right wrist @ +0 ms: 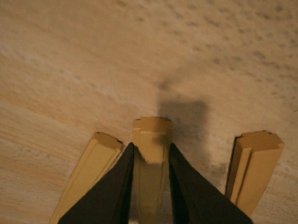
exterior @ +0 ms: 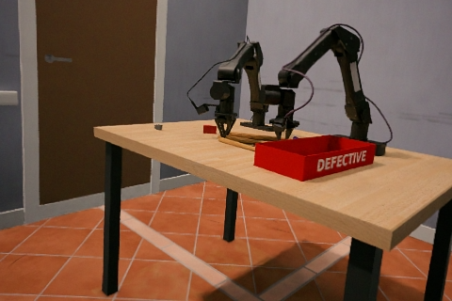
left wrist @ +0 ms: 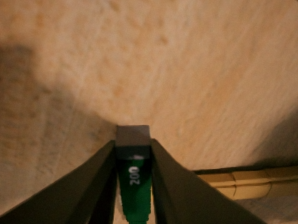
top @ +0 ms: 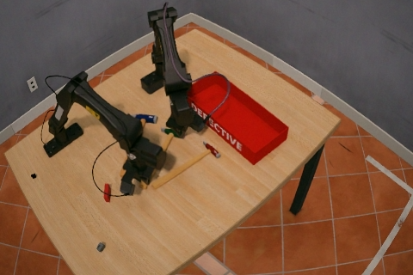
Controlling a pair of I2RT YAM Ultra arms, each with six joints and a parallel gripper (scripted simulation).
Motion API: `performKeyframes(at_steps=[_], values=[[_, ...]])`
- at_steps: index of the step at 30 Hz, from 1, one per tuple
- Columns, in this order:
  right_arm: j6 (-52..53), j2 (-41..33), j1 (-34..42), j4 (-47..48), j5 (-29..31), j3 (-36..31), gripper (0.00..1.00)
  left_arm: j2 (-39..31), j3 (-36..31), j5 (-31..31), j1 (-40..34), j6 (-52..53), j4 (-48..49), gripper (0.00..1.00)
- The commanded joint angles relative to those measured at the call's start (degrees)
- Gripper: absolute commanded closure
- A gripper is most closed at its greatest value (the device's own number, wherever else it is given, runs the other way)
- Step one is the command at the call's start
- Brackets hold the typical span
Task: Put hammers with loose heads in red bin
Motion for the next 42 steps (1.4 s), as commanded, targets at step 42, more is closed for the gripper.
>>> performKeyframes(at_steps=[42], values=[[-0.27,-0.1,-1.11,0.2,4.01,0.29,0.79,-5.59,-6.86,1.03,3.62,3.54,3.24,0.88]])
